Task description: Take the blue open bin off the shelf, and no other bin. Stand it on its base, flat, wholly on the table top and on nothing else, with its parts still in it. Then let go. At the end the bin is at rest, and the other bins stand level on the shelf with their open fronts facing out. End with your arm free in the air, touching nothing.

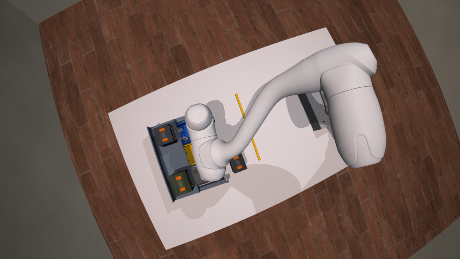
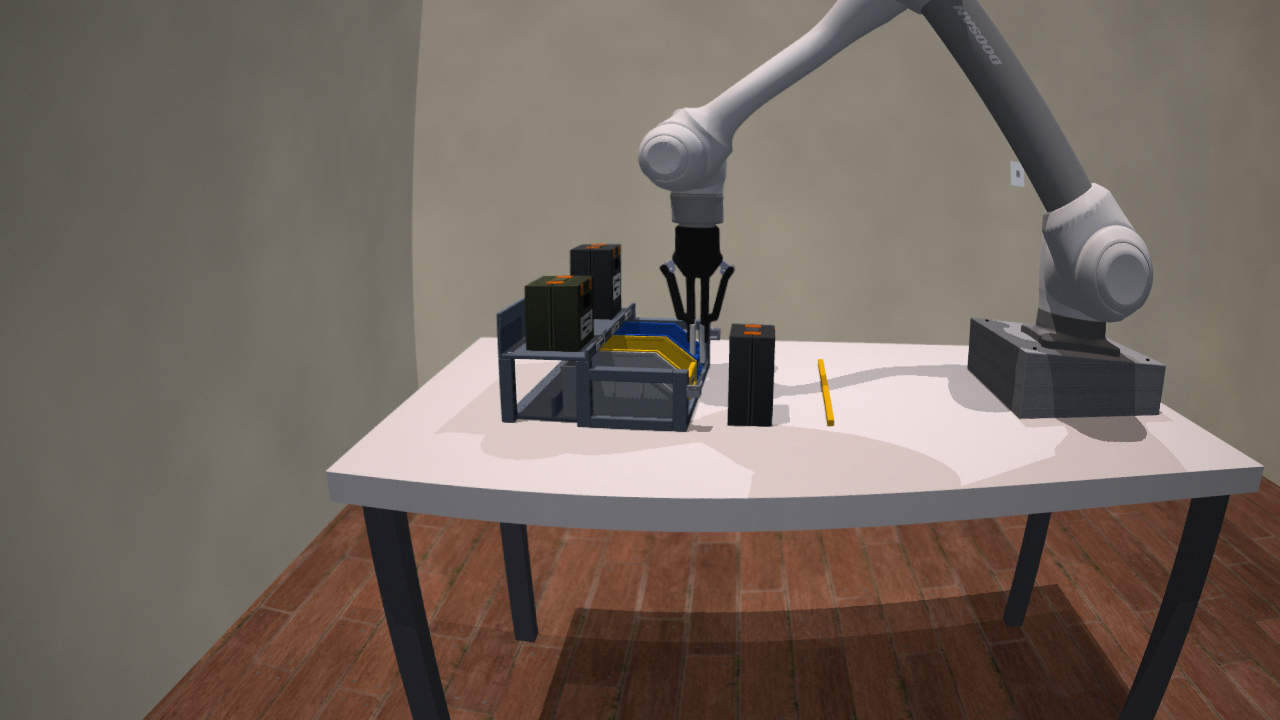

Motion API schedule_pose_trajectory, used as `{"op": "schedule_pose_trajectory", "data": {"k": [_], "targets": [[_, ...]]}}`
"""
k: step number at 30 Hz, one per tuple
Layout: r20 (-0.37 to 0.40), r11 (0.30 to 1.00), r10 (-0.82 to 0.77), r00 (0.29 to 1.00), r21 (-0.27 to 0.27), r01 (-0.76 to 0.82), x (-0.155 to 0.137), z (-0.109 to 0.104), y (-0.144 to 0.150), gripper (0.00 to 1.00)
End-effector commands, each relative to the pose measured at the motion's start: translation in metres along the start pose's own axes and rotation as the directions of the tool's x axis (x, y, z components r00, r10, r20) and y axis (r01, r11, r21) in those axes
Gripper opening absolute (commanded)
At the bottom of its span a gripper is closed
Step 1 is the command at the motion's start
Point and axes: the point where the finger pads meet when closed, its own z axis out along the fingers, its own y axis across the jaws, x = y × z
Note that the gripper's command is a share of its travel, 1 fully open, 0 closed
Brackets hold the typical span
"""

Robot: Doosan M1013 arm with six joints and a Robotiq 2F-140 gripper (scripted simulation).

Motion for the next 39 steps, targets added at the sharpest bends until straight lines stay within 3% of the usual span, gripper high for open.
{"op": "schedule_pose_trajectory", "data": {"k": [1,39], "targets": [[0.000,1.000,0.000,1.000,0.000,0.000,0.0000,-0.0002,0.0000,0.00],[0.000,1.000,0.000,1.000,0.000,0.000,0.0000,-0.0082,0.0000,0.00]]}}
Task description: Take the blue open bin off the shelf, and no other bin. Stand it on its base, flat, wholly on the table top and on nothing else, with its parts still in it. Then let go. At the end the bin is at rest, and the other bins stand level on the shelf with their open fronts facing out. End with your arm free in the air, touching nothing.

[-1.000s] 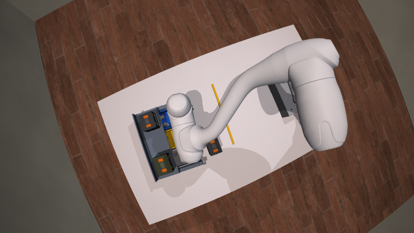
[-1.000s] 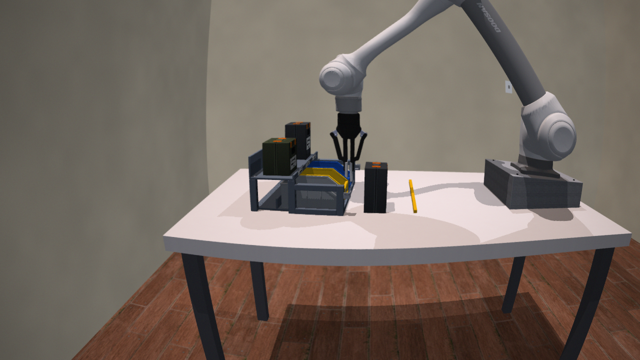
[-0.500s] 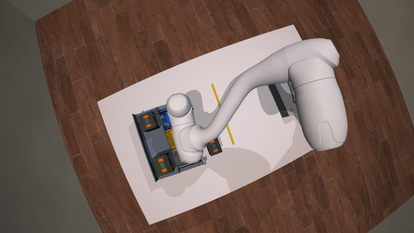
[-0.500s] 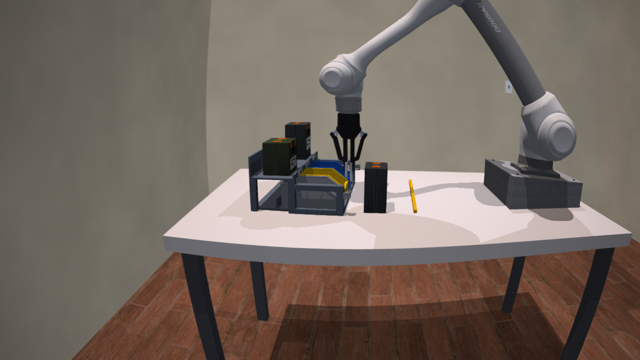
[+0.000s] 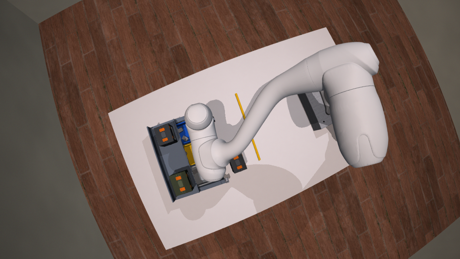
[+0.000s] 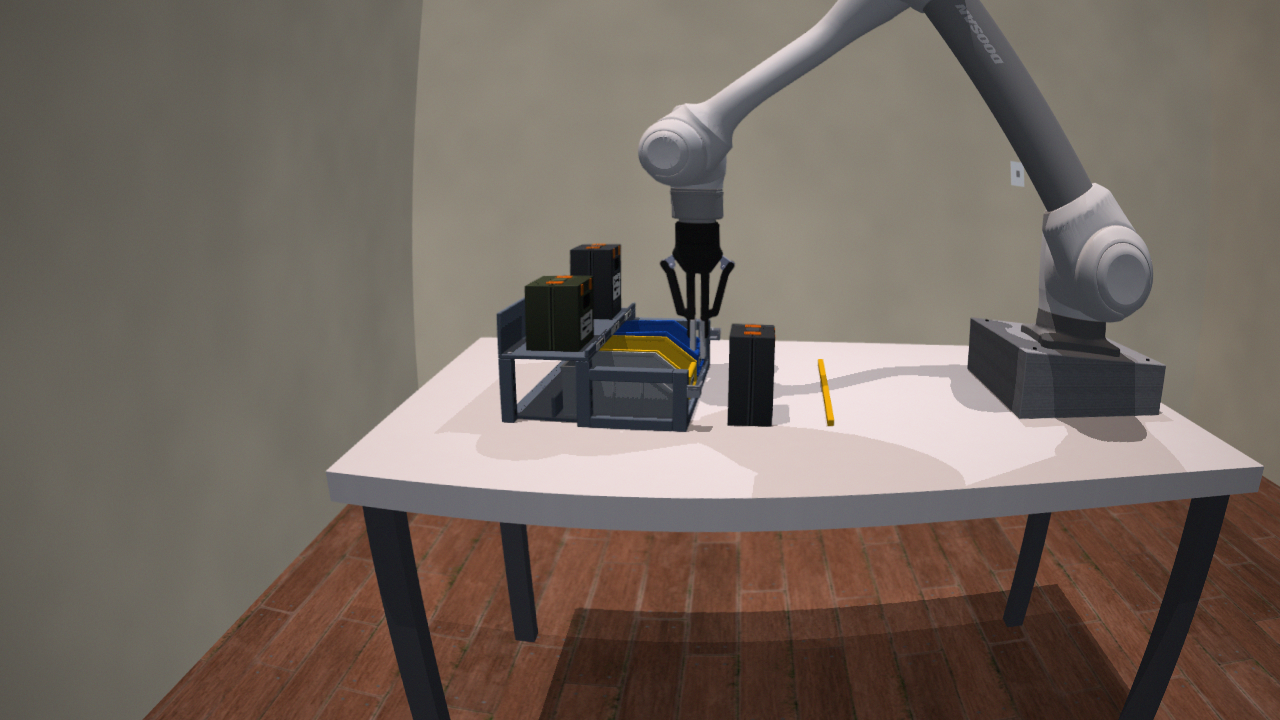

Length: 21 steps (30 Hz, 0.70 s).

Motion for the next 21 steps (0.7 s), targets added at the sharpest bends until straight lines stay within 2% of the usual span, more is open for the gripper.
{"op": "schedule_pose_trajectory", "data": {"k": [1,5,10,21], "targets": [[0.000,1.000,0.000,1.000,-0.001,0.000,0.000,-0.001,0.000,0.00],[0.000,1.000,0.000,1.000,-0.001,0.000,0.000,-0.001,0.000,0.00],[0.000,1.000,0.000,1.000,-0.001,0.000,0.000,-0.012,0.000,0.00],[0.000,1.000,0.000,1.000,-0.001,0.000,0.000,-0.012,0.000,0.00]]}}
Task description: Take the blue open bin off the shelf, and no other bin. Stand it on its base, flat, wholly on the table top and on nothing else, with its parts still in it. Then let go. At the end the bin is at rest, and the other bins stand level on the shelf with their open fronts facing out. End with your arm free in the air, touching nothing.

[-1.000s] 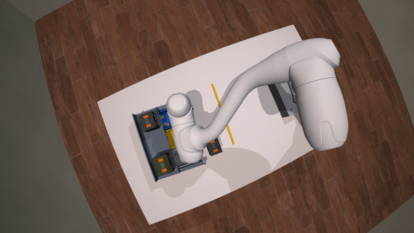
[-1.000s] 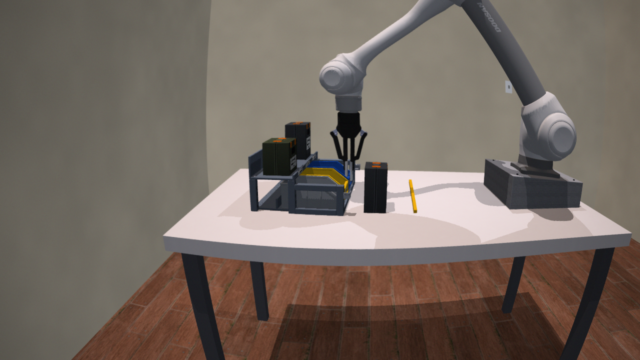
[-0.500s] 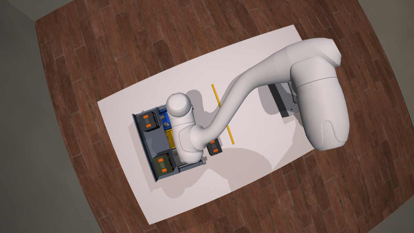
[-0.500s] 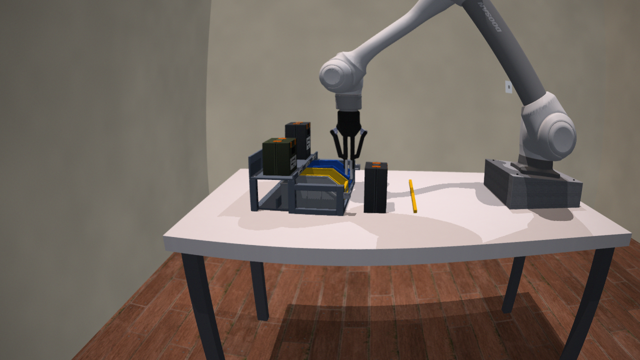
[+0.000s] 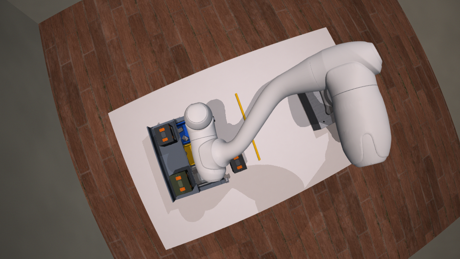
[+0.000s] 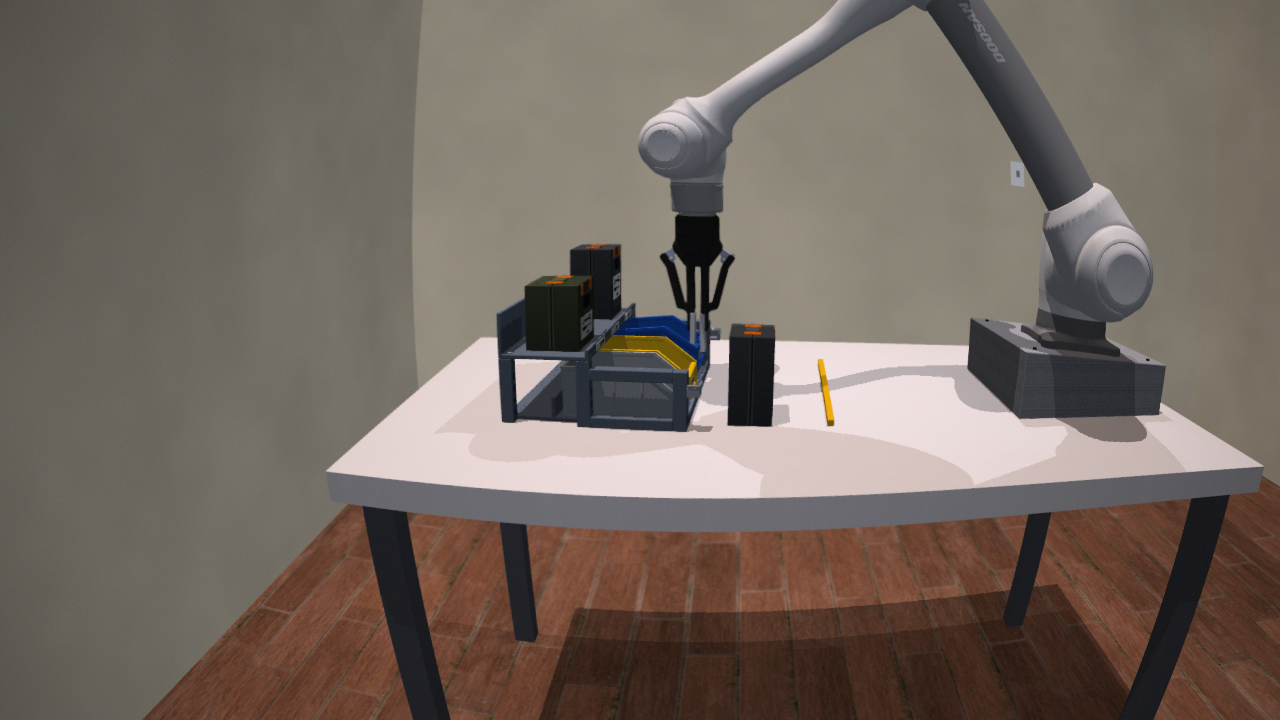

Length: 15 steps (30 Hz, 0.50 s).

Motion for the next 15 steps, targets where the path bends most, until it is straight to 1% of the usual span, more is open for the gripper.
{"op": "schedule_pose_trajectory", "data": {"k": [1,6,15], "targets": [[0.000,1.000,0.000,1.000,-0.001,0.000,0.000,-0.001,0.000,0.00],[0.000,1.000,0.000,1.000,-0.001,0.000,0.000,0.000,-0.030,0.00],[0.000,1.000,0.000,1.000,-0.001,0.000,0.000,0.000,-0.030,0.00]]}}
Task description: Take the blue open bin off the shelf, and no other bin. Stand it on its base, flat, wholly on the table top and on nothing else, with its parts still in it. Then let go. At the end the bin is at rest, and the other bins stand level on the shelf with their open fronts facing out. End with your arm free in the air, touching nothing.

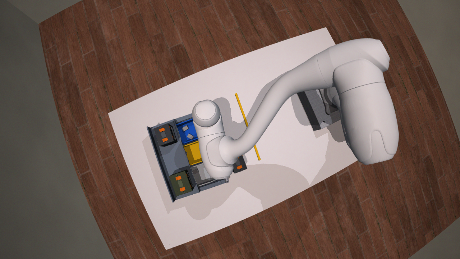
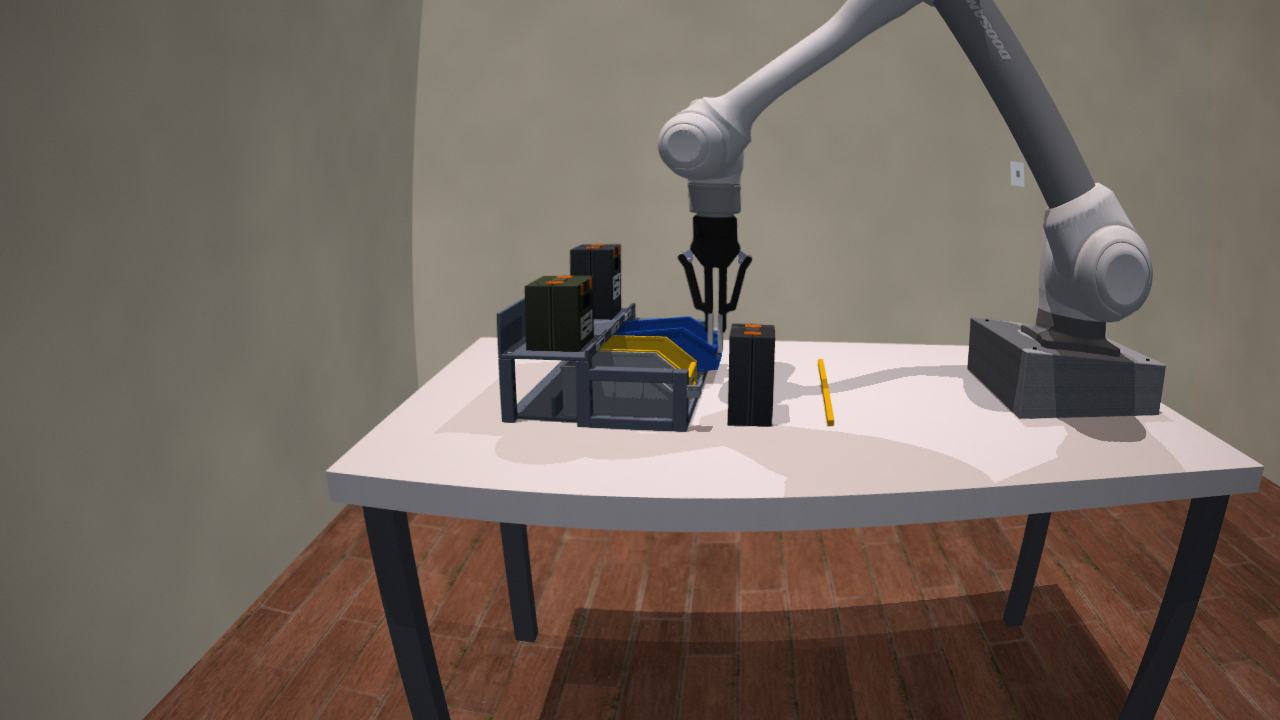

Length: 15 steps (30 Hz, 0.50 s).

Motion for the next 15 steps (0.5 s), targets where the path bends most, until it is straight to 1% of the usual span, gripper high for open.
{"op": "schedule_pose_trajectory", "data": {"k": [1,3,8,15], "targets": [[0.000,1.000,0.000,1.000,-0.001,0.000,0.000,-0.001,0.000,0.00],[0.000,1.000,0.000,1.000,-0.001,0.000,0.000,-0.001,0.000,0.00],[0.000,1.000,0.000,1.000,-0.001,0.000,0.000,0.000,-0.030,0.00],[0.000,1.000,0.000,1.000,-0.001,0.000,0.000,0.000,-0.030,0.00]]}}
